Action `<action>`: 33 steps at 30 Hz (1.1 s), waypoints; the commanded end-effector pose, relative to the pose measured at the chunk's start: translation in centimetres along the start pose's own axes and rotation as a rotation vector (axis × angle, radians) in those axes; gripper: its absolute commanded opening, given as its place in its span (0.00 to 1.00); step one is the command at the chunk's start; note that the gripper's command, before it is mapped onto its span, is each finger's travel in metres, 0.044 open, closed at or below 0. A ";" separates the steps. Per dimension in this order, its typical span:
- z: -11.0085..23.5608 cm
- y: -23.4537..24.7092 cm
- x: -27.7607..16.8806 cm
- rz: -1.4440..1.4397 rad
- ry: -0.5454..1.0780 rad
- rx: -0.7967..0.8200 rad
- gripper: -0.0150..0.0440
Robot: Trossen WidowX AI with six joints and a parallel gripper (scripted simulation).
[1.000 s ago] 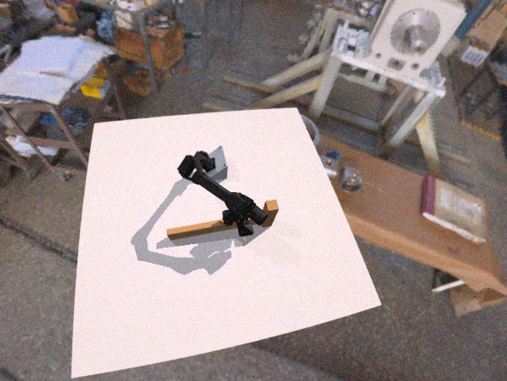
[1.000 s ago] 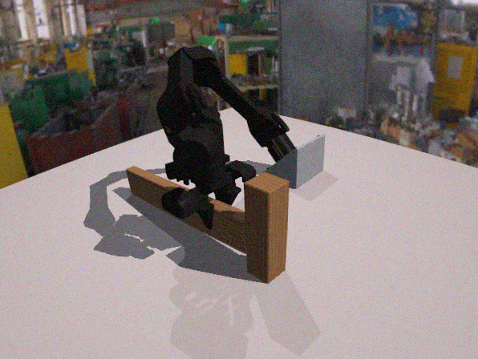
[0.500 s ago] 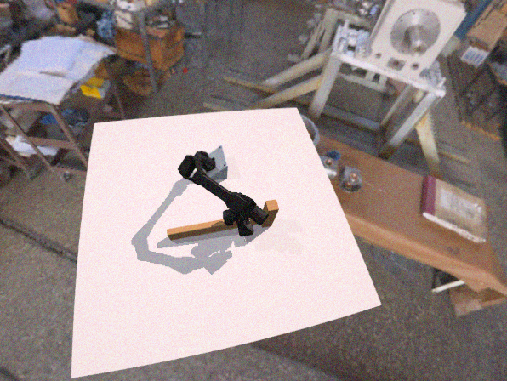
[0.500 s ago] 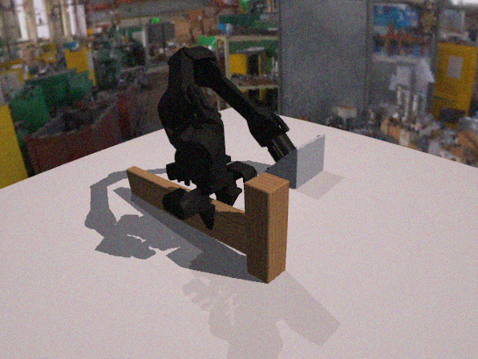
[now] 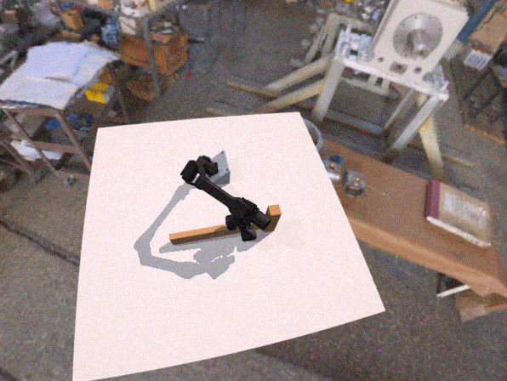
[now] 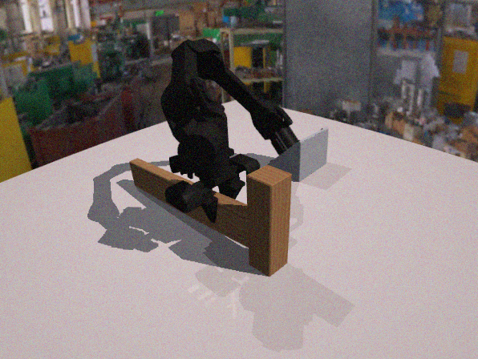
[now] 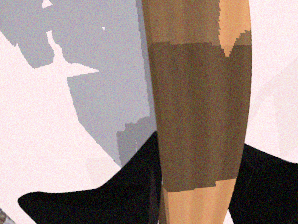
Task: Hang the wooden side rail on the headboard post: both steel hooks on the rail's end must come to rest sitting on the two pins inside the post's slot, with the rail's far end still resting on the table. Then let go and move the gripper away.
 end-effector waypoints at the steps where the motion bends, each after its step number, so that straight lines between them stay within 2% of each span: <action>1: 0.5 0.2 -0.3 0.001 0.007 0.011 0.25; 33: 0.6 0.3 -0.6 0.001 0.007 0.011 0.25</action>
Point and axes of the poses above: the point midway between the two fingers, 35 mm back from their tips, its own z axis back along the fingers, its own y axis across the jaws, x = y × z, the point moved 3 cm from there along z, back along the fingers, and after that the axes turned 11 degrees about z, right-handed, at the moved point
